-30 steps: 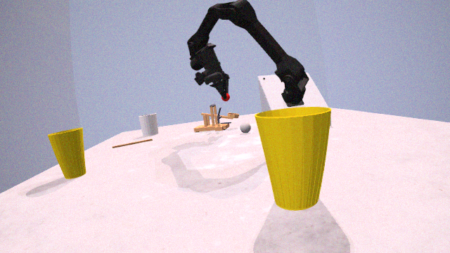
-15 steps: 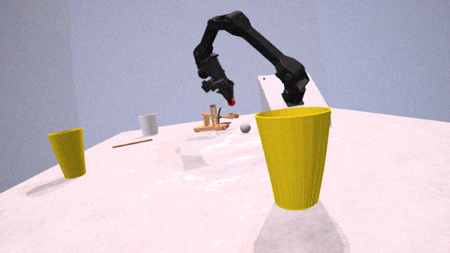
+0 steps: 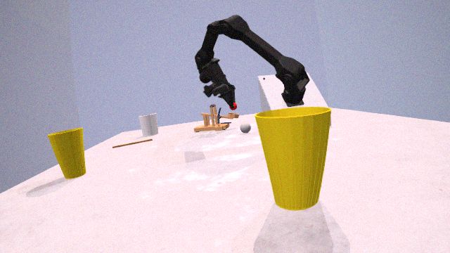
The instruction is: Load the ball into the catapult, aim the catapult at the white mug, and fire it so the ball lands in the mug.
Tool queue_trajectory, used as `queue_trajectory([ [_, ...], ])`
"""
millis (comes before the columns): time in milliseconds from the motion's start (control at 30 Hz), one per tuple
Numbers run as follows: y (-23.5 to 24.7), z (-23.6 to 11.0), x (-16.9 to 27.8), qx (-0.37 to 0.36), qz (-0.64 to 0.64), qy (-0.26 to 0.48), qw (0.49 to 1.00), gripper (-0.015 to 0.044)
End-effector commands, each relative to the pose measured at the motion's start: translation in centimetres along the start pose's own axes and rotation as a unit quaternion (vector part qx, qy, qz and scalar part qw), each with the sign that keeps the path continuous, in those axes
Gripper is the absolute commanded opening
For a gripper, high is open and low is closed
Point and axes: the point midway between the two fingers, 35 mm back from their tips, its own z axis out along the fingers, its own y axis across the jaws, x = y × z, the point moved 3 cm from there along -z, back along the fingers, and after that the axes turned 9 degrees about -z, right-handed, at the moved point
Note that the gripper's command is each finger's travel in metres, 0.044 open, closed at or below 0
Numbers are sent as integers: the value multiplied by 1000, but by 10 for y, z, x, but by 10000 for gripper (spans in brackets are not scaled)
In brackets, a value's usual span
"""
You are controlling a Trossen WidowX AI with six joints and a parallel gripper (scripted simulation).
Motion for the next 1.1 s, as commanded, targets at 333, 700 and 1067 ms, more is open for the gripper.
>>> queue_trajectory([
  [333,-1,10,-5,1,-1,-1,1000,0],
  [700,-1,10,-5,1,-1,-1,1000,157],
  [1067,6,-88,35,21,10,-20,1000,440],
])
